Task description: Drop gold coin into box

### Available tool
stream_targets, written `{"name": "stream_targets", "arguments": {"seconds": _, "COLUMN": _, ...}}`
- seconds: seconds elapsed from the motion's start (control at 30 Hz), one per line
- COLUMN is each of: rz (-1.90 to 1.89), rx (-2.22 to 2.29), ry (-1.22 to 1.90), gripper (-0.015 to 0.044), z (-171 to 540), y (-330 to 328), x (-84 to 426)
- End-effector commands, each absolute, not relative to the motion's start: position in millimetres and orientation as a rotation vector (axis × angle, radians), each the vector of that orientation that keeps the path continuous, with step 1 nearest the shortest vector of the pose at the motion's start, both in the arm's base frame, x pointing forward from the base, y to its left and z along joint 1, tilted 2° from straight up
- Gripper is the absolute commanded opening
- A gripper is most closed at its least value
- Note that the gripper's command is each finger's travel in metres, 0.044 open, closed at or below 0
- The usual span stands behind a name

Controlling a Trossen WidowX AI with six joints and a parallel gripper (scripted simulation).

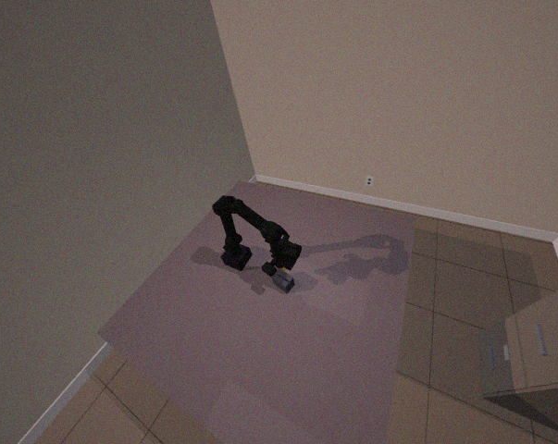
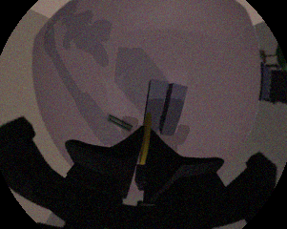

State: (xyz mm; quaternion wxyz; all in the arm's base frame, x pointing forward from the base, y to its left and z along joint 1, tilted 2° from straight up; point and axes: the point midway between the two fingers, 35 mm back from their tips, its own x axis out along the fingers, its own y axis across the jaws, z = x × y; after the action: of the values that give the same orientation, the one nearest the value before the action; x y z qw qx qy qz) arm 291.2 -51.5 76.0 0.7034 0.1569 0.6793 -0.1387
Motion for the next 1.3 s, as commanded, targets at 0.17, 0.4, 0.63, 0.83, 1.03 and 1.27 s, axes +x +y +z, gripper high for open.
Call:
{"name": "stream_targets", "arguments": {"seconds": 0.17, "rz": -0.301, "rx": 0.345, "ry": 1.510, "gripper": 0.0000, "z": 76.0, "y": -72.5, "x": 296.0}}
{"name": "stream_targets", "arguments": {"seconds": 0.4, "rz": -0.297, "rx": 0.339, "ry": 1.509, "gripper": 0.0000, "z": 75.6, "y": -86.6, "x": 297.6}}
{"name": "stream_targets", "arguments": {"seconds": 0.63, "rz": -0.305, "rx": 0.340, "ry": 1.510, "gripper": 0.0000, "z": 75.2, "y": -83.9, "x": 295.9}}
{"name": "stream_targets", "arguments": {"seconds": 0.83, "rz": -0.305, "rx": 0.340, "ry": 1.510, "gripper": 0.0000, "z": 75.2, "y": -84.4, "x": 296.2}}
{"name": "stream_targets", "arguments": {"seconds": 1.03, "rz": -0.299, "rx": 0.334, "ry": 1.510, "gripper": 0.0000, "z": 75.5, "y": -87.1, "x": 297.5}}
{"name": "stream_targets", "arguments": {"seconds": 1.27, "rz": -0.301, "rx": 0.337, "ry": 1.511, "gripper": 0.0000, "z": 75.0, "y": -86.5, "x": 296.9}}
